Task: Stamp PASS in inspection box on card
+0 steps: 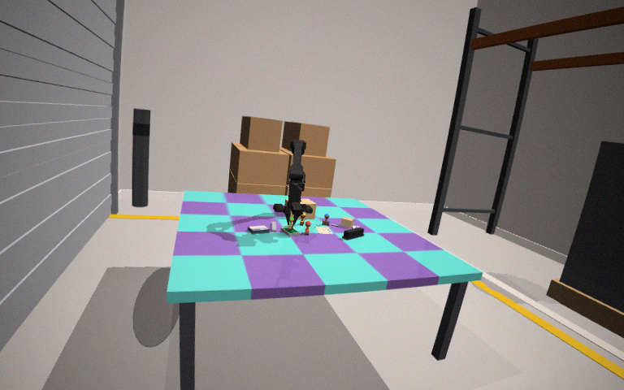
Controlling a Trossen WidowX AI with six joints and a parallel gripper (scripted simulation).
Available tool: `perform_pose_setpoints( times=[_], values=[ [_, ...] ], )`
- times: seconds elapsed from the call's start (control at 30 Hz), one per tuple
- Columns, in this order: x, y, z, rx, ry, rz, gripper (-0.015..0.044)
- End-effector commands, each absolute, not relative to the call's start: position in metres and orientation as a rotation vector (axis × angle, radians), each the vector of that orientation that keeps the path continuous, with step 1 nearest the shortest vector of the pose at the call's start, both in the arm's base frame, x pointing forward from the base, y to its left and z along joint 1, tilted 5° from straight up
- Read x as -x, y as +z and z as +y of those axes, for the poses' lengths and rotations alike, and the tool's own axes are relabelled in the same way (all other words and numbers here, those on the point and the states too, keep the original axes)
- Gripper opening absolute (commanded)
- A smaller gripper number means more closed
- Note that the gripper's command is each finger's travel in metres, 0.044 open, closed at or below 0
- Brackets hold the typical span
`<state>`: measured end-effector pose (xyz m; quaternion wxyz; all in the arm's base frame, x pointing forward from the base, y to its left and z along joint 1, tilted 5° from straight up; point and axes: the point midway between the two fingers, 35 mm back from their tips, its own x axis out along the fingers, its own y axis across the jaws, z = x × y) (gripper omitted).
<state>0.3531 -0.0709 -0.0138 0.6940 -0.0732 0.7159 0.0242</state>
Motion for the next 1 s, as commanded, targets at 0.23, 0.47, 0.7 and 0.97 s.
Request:
perform_pose_setpoints(
  times=[0.23, 0.47, 0.7, 0.97],
  values=[
    [-0.356, -0.007, -0.071, 0.163, 0.054, 1.591, 0.0000],
    [-0.357, 0.004, -0.070, 0.163, 0.054, 1.591, 0.0000],
    [-0.357, 0.015, -0.069, 0.163, 0.054, 1.591, 0.0000],
    [-0.357, 0.028, -0.068, 0.163, 0.054, 1.591, 0.0000]
  ],
)
